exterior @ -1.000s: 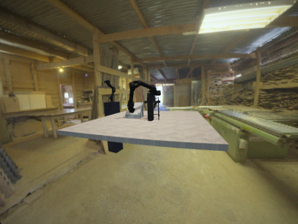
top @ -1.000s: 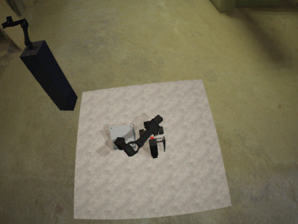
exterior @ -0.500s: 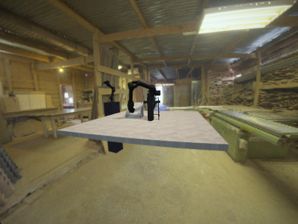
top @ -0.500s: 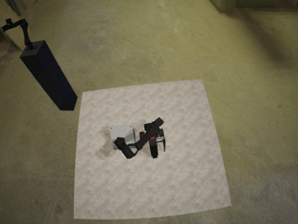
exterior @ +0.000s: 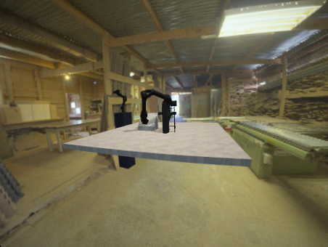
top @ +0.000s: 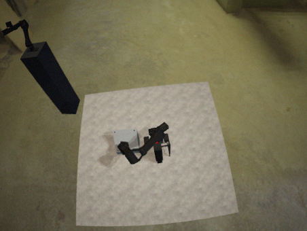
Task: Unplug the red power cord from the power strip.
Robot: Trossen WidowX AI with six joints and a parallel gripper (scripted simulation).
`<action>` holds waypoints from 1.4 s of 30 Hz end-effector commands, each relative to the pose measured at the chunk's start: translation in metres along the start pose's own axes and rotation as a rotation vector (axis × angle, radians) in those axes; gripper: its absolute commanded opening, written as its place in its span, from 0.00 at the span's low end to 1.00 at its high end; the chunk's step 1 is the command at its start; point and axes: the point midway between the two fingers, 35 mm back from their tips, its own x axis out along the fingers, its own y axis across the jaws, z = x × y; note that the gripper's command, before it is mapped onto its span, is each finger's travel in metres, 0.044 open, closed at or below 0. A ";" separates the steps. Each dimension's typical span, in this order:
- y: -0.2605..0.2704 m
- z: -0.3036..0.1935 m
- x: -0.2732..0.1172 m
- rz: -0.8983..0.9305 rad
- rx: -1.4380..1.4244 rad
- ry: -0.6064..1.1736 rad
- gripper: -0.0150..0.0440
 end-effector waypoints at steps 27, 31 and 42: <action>-0.002 0.025 -0.002 -0.002 -0.002 -0.003 0.25; -0.002 0.032 -0.002 -0.002 -0.002 -0.004 0.25; -0.001 0.050 -0.005 -0.003 -0.004 -0.005 0.25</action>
